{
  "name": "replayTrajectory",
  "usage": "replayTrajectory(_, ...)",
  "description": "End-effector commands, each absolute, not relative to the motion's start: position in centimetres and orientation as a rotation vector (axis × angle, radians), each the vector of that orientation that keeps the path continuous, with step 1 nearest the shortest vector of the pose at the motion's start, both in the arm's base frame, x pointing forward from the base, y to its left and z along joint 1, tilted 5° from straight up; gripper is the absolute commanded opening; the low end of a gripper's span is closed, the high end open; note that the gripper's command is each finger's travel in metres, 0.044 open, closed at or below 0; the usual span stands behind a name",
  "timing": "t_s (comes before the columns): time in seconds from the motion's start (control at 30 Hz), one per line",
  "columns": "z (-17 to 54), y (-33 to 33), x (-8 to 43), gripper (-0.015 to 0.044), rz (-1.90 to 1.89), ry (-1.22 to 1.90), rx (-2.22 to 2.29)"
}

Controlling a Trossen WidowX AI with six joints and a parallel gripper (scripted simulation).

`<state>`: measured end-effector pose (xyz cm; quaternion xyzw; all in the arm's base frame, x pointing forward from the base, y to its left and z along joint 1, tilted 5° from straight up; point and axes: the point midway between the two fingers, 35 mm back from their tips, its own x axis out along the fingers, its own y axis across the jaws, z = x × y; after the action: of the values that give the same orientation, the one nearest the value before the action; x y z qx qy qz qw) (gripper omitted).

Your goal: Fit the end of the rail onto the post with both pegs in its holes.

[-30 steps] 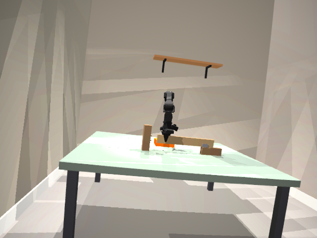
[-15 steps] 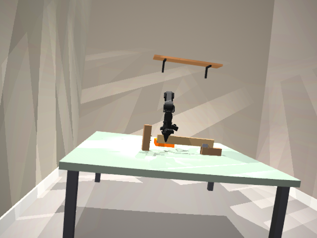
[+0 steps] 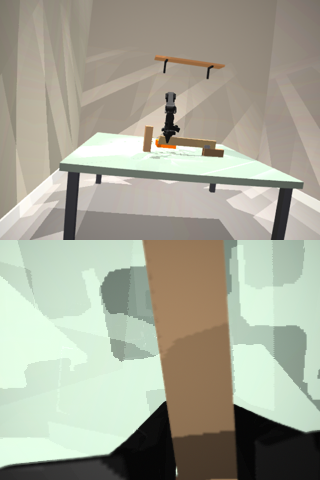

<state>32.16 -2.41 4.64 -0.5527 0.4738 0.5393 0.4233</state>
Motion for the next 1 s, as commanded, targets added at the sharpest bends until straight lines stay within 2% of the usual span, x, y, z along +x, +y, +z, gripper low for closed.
replayTrajectory(0.0,4.82,-2.35,32.36,0.0,1.346,1.181,-1.385)
replayTrajectory(0.97,4.76,-2.71,32.36,0.0,1.346,1.181,-1.385)
